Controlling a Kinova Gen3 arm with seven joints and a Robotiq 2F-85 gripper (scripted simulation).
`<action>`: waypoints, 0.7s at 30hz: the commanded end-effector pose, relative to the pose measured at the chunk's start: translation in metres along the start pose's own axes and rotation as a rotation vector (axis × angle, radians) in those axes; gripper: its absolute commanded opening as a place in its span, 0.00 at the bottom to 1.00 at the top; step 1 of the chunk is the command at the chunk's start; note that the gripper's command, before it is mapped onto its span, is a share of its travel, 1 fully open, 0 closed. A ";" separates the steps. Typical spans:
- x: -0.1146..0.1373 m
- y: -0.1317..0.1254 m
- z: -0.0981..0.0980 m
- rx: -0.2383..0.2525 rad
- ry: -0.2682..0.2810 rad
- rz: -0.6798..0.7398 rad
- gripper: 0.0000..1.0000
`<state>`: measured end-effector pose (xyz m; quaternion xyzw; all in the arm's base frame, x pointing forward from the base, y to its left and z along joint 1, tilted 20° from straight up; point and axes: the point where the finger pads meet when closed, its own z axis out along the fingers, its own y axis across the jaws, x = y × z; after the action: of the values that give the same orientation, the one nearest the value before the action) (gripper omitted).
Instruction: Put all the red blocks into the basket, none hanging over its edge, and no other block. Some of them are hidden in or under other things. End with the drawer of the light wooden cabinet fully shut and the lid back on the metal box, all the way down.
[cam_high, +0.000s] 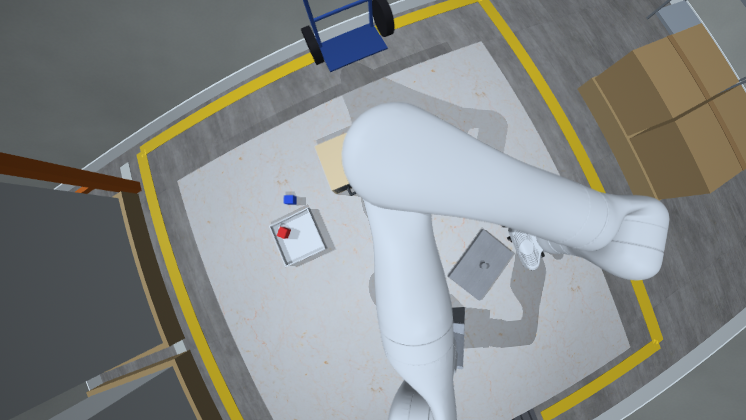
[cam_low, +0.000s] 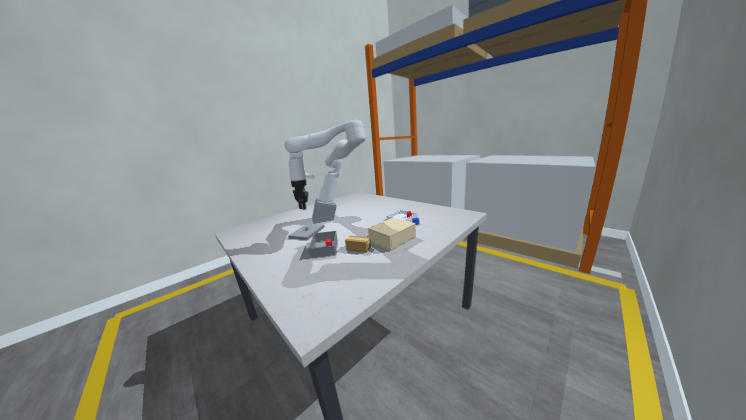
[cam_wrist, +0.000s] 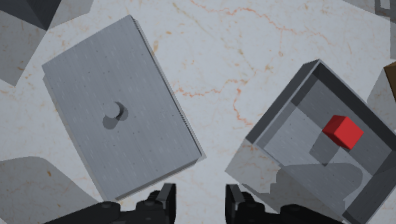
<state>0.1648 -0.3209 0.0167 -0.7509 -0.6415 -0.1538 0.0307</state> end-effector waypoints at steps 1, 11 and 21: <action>-0.003 0.009 -0.001 0.005 0.001 0.040 0.40; -0.006 0.062 0.000 0.001 0.003 0.249 0.40; -0.001 0.103 0.002 0.004 0.012 0.400 0.40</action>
<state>0.2551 -0.3382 0.0280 -0.8531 -0.4963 -0.1491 0.0611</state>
